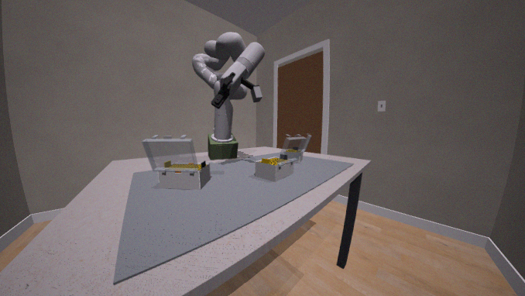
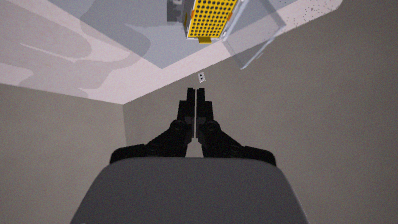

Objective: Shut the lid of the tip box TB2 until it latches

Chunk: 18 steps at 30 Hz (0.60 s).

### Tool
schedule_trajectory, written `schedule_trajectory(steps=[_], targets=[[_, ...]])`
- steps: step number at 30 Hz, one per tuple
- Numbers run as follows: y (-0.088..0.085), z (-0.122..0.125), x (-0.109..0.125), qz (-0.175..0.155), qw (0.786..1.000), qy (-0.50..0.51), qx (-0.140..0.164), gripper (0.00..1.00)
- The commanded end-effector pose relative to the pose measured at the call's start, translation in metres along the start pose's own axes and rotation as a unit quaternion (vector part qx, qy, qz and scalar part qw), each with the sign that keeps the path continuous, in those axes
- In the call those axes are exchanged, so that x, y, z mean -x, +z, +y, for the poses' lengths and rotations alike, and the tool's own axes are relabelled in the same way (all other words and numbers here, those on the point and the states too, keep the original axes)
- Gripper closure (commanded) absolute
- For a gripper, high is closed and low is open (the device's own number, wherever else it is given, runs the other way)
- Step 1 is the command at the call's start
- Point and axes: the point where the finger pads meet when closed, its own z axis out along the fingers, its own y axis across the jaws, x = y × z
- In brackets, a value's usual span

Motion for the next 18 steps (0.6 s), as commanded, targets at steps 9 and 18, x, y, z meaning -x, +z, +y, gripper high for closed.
schedule_trajectory(steps=[9,18], targets=[[0.01,-0.015,0.043,0.006,0.997,-0.04,-0.06,1.0],[0.013,-0.028,0.07,0.018,0.994,-0.066,-0.085,1.0]])
